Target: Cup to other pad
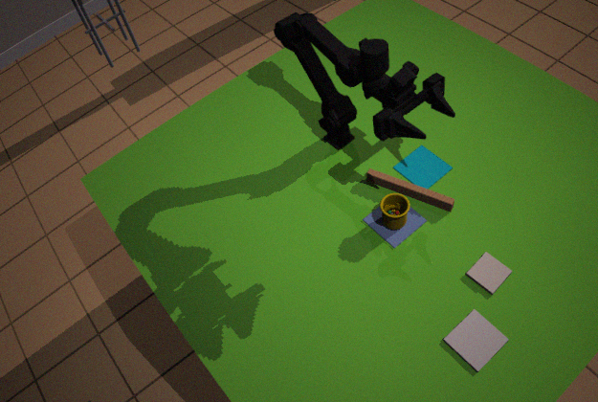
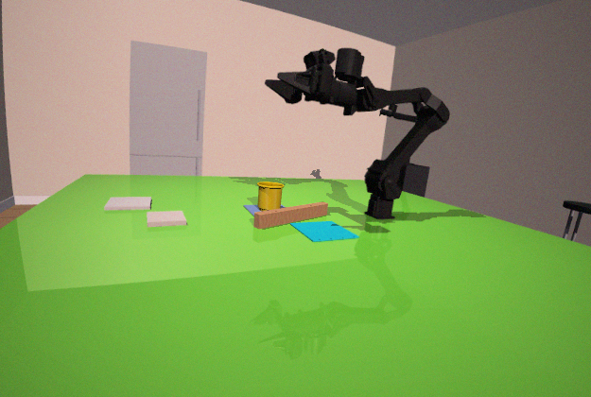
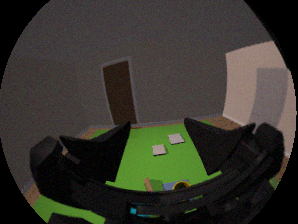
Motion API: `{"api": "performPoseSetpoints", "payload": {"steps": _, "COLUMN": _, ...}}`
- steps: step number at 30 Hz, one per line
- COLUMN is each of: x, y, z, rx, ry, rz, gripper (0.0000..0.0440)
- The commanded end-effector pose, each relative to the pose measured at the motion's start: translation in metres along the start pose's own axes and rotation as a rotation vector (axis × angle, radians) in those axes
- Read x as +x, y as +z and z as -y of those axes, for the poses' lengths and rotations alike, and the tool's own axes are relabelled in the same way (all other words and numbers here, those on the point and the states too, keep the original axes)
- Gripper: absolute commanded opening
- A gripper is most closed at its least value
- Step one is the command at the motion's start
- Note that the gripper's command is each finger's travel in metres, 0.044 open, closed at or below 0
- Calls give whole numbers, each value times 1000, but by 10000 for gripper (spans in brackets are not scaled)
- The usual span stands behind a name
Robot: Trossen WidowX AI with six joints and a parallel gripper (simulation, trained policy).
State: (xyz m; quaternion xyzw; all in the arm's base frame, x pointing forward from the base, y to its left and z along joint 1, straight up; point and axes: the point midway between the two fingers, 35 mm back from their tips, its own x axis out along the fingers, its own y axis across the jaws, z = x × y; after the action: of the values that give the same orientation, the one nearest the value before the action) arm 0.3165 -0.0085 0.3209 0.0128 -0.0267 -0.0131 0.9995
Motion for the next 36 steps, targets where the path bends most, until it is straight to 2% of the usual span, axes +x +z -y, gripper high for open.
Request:
{"api": "performPoseSetpoints", "payload": {"steps": 1, "x": 0, "y": -1, "z": 0, "rx": 3, "ry": -2, "rz": -5, "gripper": 374}}
{"api": "performPoseSetpoints", "payload": {"steps": 12, "x": 2, "y": -17, "z": -6, "rx": 48, "ry": -7, "rz": -117, "gripper": 85}}
{"api": "performPoseSetpoints", "payload": {"steps": 14, "x": 3, "y": -21, "z": -9, "rx": 57, "ry": -4, "rz": -146, "gripper": 52}}
{"api": "performPoseSetpoints", "payload": {"steps": 22, "x": 7, "y": -30, "z": -21, "rx": 97, "ry": 23, "rz": -253, "gripper": 102}}
{"api": "performPoseSetpoints", "payload": {"steps": 36, "x": 11, "y": -47, "z": -38, "rx": 158, "ry": 34, "rz": -458, "gripper": 86}}
